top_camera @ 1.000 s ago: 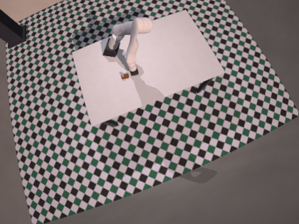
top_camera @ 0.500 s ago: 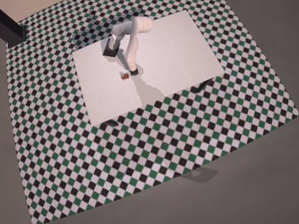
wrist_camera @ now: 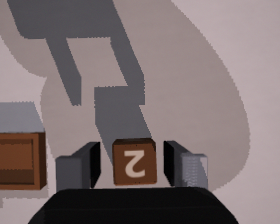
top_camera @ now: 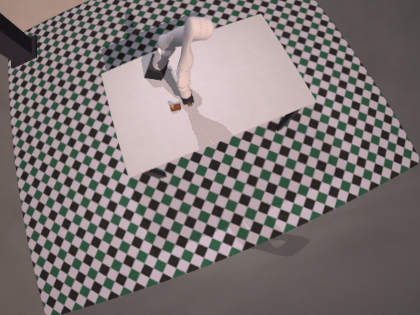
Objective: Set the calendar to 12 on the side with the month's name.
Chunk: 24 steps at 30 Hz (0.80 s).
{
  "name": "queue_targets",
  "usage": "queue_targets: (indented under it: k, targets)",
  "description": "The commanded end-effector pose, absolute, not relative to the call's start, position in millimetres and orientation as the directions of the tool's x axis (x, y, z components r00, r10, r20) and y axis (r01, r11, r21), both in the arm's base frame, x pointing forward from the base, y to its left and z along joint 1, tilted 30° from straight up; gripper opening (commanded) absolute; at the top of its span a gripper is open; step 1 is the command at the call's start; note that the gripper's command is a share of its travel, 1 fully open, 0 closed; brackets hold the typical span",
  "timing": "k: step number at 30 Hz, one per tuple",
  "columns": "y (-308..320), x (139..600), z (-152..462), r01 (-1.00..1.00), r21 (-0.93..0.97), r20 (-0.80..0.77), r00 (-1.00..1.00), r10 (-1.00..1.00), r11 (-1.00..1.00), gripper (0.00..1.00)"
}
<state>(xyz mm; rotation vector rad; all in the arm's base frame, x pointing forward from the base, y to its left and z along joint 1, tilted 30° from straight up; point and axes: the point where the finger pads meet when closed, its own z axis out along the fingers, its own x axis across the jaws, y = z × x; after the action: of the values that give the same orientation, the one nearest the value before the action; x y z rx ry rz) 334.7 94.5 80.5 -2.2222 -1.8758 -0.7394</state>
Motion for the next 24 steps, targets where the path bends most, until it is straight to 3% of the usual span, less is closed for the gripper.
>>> queue_targets:
  k: [1, 24]
  targets:
    - [91, 337, 90, 0.952, 0.216, 0.451, 0.098, 0.887, -0.215, 0.87]
    - [71, 323, 132, 0.952, 0.216, 0.451, 0.098, 0.887, -0.215, 0.87]
